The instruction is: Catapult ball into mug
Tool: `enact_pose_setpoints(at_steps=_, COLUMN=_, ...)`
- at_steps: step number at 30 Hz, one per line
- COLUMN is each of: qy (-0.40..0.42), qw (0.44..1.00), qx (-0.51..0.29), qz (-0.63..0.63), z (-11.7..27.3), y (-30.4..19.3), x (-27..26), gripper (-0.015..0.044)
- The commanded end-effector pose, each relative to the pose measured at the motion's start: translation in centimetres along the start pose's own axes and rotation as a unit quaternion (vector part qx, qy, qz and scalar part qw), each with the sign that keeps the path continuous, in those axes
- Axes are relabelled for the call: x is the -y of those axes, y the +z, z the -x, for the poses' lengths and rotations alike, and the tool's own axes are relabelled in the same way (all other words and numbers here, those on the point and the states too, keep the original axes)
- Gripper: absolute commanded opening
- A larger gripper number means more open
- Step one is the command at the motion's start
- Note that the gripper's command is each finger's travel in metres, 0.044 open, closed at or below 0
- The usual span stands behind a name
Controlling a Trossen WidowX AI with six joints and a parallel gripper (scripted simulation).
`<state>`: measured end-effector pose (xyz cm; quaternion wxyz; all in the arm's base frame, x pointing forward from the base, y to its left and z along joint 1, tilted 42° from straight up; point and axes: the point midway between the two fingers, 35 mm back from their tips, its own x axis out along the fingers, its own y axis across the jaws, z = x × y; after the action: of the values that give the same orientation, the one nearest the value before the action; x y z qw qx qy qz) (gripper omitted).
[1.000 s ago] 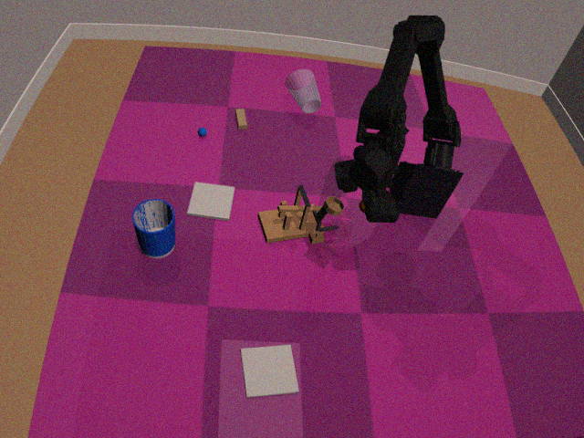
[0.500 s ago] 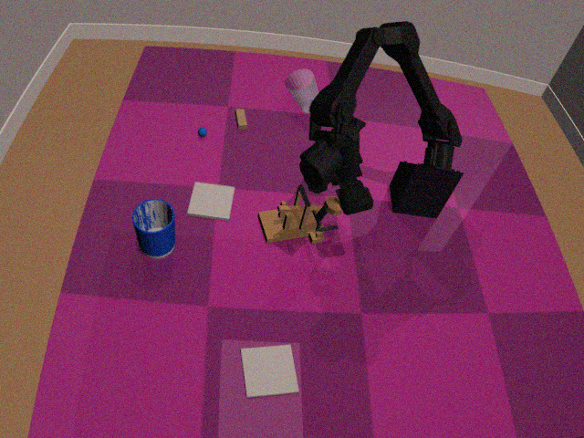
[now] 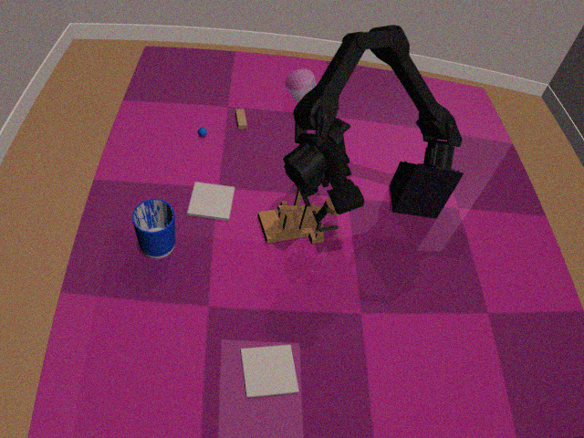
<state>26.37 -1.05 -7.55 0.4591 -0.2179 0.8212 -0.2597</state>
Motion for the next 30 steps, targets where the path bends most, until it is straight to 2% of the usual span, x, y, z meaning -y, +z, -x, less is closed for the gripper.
enact_pose_setpoints(at_steps=1, qy=-0.002, qw=1.000, qx=0.000, qz=0.004, z=-0.6, y=0.1, x=0.1, gripper=0.0000)
enact_pose_setpoints(at_steps=12, qy=-0.003, qw=1.000, qx=0.000, qz=0.003, z=-1.9, y=0.5, x=0.1, gripper=0.0000)
enact_pose_setpoints(at_steps=18, qy=0.000, qw=1.000, qx=-0.001, qz=0.001, z=-1.4, y=0.4, x=0.1, gripper=0.0000)
enact_pose_setpoints(at_steps=27, qy=0.000, qw=1.000, qx=-0.001, qz=0.001, z=-1.4, y=0.4, x=0.1, gripper=0.0236)
enact_pose_setpoints(at_steps=30, qy=0.000, qw=1.000, qx=-0.001, qz=0.002, z=1.3, y=-0.2, x=0.0, gripper=0.0315)
